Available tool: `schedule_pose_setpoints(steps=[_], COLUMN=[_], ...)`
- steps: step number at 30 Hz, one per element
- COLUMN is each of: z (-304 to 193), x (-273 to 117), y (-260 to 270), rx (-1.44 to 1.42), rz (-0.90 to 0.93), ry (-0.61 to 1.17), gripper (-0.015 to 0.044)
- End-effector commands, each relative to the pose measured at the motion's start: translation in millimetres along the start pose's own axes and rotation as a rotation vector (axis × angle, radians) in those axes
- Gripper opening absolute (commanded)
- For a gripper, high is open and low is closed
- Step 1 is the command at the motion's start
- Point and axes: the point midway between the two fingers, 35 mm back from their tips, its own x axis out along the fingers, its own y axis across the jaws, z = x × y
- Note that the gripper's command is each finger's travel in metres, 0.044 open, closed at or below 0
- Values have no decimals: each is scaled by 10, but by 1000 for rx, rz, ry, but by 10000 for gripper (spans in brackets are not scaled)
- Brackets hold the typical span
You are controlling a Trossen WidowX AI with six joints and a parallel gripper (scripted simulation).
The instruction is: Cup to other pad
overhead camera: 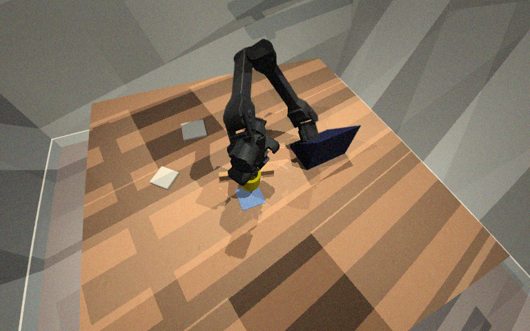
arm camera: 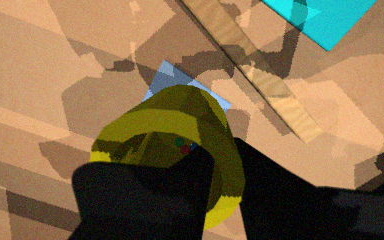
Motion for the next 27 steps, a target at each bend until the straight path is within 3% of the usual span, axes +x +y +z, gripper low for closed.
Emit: schedule_pose_setpoints(steps=[1, 27], z=[72, 452], x=[2, -26], y=[-71, -385], rx=[-8, -7], rz=[-2, -3], ry=[-5, -5], gripper=[0, 0])
